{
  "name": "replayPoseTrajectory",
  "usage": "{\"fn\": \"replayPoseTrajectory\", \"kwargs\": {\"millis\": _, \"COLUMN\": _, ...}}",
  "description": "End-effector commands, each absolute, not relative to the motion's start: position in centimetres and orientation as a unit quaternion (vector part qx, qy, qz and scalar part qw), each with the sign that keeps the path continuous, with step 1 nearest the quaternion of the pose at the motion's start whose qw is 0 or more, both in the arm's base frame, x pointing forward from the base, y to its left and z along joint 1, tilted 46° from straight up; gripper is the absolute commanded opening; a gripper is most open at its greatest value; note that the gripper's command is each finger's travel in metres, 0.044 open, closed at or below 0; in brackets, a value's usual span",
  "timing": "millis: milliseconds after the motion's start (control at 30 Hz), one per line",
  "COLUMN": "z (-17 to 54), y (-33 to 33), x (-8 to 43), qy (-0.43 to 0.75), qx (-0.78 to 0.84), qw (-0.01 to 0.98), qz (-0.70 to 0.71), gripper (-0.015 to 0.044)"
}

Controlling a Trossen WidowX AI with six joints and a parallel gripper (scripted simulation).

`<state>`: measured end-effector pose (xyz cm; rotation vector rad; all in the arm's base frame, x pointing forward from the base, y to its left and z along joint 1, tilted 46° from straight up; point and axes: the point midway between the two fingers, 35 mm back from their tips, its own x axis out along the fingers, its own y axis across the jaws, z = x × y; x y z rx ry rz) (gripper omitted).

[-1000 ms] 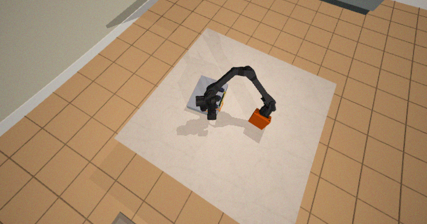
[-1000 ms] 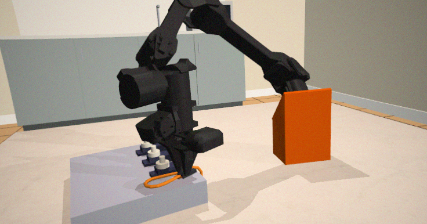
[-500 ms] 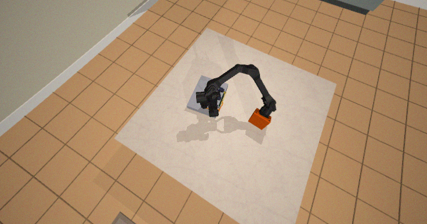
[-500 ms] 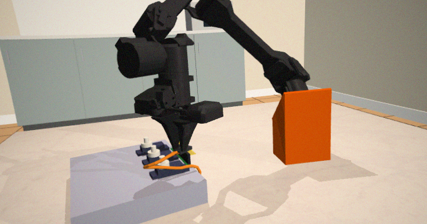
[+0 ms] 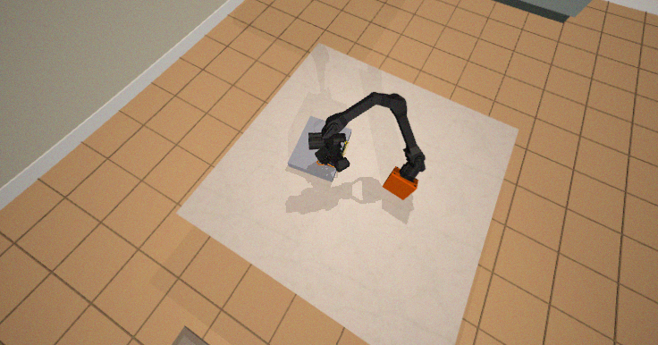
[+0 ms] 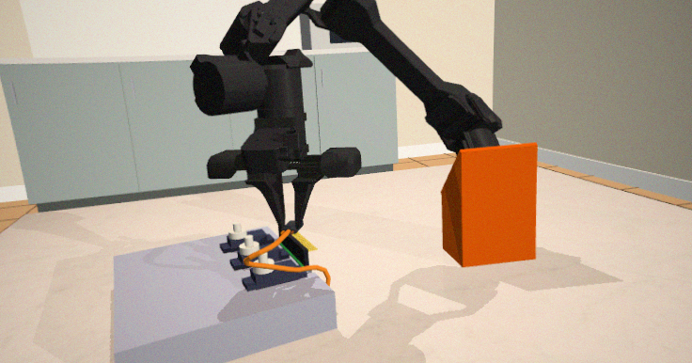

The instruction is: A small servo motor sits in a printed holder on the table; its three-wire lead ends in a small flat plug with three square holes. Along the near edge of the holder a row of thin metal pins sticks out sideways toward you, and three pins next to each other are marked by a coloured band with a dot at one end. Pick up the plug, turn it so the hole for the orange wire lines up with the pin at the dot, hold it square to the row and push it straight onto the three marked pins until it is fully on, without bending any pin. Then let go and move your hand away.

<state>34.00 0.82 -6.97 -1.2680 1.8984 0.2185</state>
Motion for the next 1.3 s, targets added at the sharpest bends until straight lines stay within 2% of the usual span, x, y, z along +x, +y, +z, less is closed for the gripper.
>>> {"fn": "replayPoseTrajectory", "kwargs": {"millis": 0, "z": -6.2, "y": 0.1, "x": 33.7, "qy": 0.749, "qx": -0.526, "qw": 0.383, "qz": 0.128, "gripper": 0.0}}
{"fn": "replayPoseTrajectory", "kwargs": {"millis": 600, "z": -2.9, "y": -2.5, "x": 31.9, "qy": 0.684, "qx": -0.611, "qw": 0.222, "qz": 0.33, "gripper": 0.0}}
{"fn": "replayPoseTrajectory", "kwargs": {"millis": 1267, "z": 0.1, "y": -5.3, "x": 29.1, "qy": 0.551, "qx": -0.649, "qw": 0.023, "qz": 0.523, "gripper": 0.0}}
